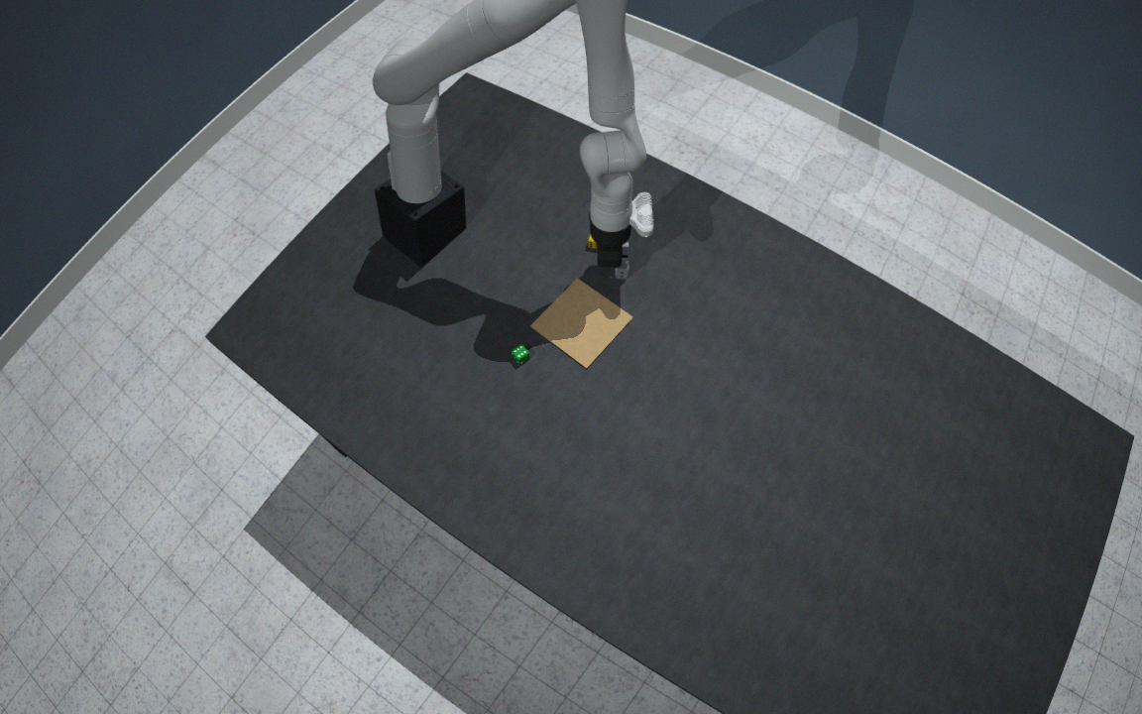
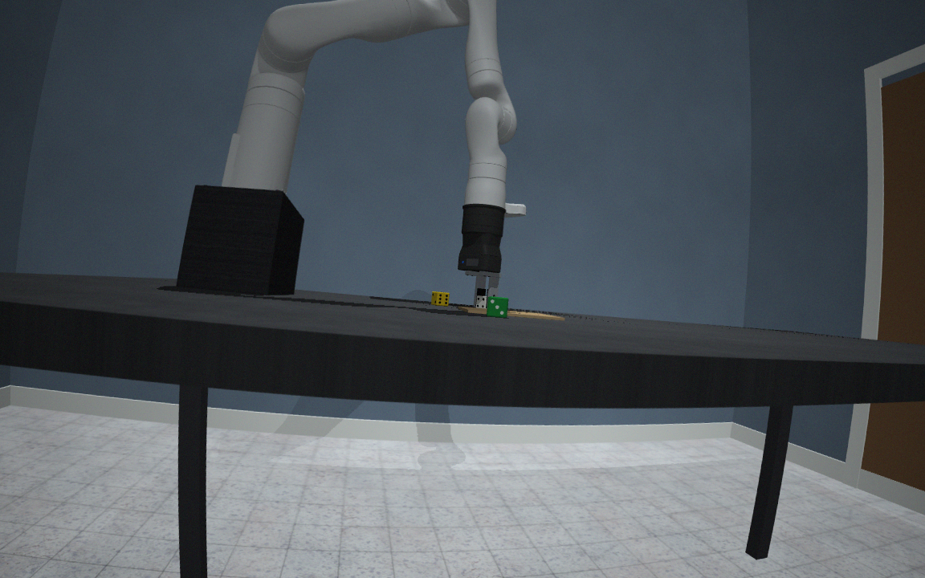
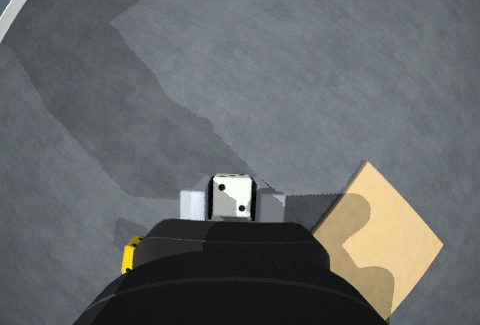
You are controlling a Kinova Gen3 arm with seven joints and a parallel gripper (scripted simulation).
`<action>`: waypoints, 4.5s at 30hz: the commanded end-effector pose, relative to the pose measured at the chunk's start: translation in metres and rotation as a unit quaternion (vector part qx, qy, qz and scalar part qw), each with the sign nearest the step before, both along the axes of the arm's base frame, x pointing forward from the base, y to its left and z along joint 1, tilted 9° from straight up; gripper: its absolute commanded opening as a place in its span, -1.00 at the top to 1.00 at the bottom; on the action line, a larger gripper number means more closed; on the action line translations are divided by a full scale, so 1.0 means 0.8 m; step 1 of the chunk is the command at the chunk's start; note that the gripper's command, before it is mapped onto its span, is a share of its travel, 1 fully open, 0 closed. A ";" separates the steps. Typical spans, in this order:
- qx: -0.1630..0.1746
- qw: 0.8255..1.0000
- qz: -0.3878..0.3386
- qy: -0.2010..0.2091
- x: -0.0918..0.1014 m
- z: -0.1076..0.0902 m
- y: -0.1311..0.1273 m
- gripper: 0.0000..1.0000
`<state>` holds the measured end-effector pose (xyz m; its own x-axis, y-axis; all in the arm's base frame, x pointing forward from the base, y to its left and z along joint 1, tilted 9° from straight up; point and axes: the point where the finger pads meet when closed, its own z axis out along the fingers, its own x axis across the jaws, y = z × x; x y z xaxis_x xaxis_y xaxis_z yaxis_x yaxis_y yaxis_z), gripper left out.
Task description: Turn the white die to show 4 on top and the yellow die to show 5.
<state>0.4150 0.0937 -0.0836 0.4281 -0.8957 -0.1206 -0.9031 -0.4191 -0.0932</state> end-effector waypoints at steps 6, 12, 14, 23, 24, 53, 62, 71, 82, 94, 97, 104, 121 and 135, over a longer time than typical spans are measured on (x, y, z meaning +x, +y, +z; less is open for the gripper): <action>0.000 1.000 0.000 -0.001 0.001 0.001 0.000 0.02; 0.000 1.000 0.000 -0.001 0.001 0.001 0.000 0.02; 0.000 1.000 0.000 -0.001 0.001 0.001 0.000 0.02; 0.000 1.000 0.000 -0.001 0.000 0.019 -0.003 0.02; 0.000 1.000 0.000 -0.001 0.000 0.024 -0.004 0.02; 0.000 1.000 0.000 -0.001 -0.004 0.124 -0.019 0.02; 0.000 1.000 -0.002 0.000 -0.003 0.124 -0.019 0.02; 0.001 1.000 -0.016 0.003 -0.003 0.124 -0.019 0.02; 0.002 0.998 -0.064 0.013 -0.002 0.121 -0.022 0.02; 0.004 0.987 -0.155 0.031 0.000 0.117 -0.027 0.02; 0.005 0.981 -0.190 0.038 0.000 0.116 -0.029 0.02; 0.006 0.957 -0.284 0.055 0.001 0.112 -0.033 0.02; 0.008 0.850 -0.518 0.094 0.000 0.104 -0.044 0.02; 0.010 0.707 -0.697 0.119 -0.002 0.101 -0.048 0.02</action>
